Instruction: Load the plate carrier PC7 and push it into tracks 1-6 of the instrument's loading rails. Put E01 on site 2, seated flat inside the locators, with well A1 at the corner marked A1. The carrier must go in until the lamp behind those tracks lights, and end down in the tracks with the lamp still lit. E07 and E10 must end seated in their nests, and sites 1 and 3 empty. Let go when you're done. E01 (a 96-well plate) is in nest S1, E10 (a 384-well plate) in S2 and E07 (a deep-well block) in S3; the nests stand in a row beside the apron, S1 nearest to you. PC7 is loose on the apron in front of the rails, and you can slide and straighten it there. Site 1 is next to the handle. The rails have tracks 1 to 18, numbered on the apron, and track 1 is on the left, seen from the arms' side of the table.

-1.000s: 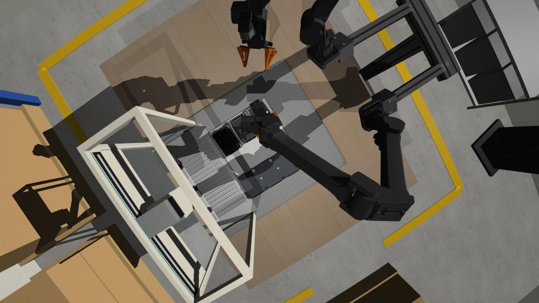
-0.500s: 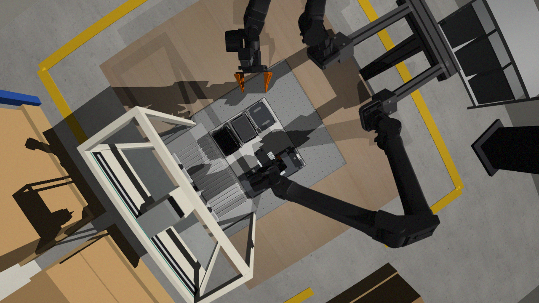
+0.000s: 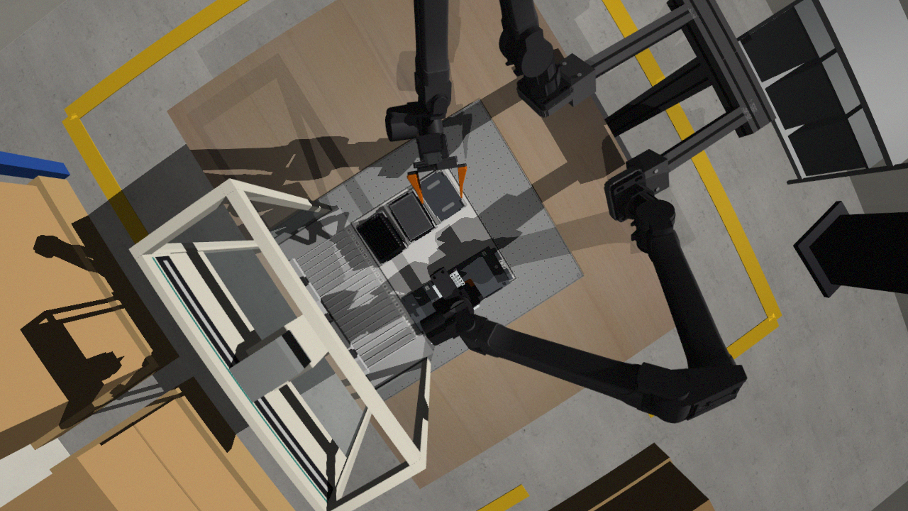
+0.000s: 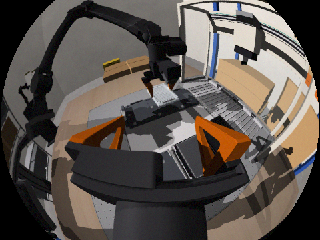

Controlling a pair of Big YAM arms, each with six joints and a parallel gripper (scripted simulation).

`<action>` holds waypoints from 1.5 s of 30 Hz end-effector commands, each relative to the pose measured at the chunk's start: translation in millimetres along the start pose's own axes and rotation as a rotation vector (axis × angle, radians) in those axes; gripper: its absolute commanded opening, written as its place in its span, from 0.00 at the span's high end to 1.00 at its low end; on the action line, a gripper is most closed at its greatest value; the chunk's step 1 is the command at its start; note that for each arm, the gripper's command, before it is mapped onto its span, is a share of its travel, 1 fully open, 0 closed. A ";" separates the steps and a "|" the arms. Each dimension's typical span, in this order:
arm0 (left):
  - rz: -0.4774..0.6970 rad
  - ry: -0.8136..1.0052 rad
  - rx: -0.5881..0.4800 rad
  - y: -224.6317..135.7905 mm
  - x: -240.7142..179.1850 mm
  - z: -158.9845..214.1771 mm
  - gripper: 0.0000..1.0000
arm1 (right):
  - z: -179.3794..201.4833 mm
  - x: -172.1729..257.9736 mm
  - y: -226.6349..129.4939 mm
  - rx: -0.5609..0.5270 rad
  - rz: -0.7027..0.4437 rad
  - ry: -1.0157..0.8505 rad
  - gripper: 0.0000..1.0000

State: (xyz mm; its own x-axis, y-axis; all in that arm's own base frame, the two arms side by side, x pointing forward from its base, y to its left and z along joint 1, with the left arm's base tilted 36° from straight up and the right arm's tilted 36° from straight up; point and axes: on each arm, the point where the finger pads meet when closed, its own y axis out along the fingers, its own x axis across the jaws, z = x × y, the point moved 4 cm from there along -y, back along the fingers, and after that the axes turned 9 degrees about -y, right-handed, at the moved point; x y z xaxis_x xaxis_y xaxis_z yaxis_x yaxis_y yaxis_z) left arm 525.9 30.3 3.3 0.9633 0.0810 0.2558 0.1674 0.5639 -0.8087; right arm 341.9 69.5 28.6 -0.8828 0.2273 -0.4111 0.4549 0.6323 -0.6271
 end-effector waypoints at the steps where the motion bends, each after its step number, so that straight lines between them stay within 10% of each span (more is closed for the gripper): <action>1: 0.006 0.064 -0.003 13.0 -7.6 -14.7 0.21 | -9.5 -5.5 61.4 -0.049 0.023 -0.076 0.00; 45: -0.024 0.017 -0.004 13.9 17.6 8.1 0.21 | -8.7 -5.6 69.5 -0.054 0.033 -0.089 0.00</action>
State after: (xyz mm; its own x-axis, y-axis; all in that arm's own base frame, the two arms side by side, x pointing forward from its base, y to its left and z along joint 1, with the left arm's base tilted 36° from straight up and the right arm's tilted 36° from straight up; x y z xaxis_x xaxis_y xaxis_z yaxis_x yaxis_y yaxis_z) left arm 531.9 39.0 -7.3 0.9661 0.0535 0.2526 0.1796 0.5639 -0.8061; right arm 364.2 117.4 -12.8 -0.8699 0.1712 -0.4626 0.4488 0.6641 -0.5980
